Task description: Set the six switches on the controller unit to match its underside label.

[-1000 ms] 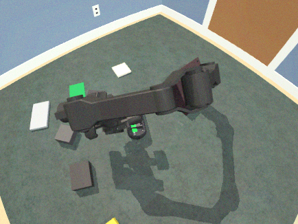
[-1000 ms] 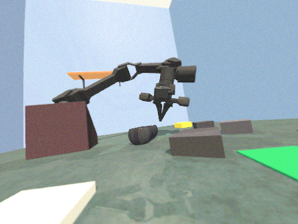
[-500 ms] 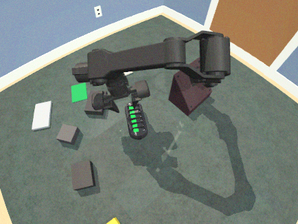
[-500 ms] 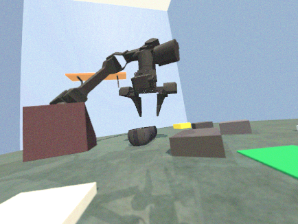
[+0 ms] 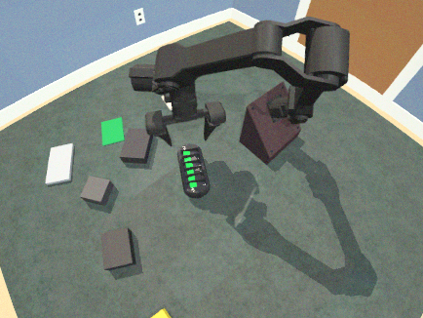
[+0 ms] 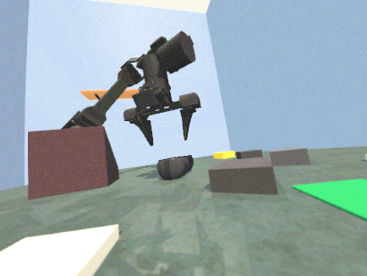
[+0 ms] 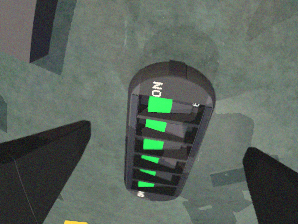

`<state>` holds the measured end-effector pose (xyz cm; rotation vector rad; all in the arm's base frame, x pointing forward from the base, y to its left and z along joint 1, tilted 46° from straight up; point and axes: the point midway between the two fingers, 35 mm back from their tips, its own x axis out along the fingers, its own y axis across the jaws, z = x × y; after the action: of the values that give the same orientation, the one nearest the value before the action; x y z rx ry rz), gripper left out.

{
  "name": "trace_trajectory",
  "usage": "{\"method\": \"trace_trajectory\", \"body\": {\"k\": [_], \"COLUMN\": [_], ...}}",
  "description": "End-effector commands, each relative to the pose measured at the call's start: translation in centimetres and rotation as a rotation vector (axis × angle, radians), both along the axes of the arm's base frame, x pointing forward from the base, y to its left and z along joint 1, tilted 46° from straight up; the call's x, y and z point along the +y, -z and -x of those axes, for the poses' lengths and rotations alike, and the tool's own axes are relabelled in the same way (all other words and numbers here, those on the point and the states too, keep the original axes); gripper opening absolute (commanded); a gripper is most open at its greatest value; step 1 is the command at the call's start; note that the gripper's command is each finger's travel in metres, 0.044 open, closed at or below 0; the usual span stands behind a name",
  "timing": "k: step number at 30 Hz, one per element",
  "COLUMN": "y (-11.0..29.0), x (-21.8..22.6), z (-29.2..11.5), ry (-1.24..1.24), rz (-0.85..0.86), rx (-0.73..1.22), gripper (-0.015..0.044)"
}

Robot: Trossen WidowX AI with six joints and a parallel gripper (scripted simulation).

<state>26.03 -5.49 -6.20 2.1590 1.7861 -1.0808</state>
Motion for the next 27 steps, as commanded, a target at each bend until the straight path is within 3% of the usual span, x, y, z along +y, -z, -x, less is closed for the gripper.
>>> {"method": "trace_trajectory", "body": {"k": [1, 27], "y": [0.3, 3.4], "x": [0.4, 3.3], "z": [0.0, 0.1], "ry": [0.003, 0.003], "rz": [-0.002, -0.006], "rx": [-0.001, -0.001], "gripper": [0.0440, 0.0440]}}
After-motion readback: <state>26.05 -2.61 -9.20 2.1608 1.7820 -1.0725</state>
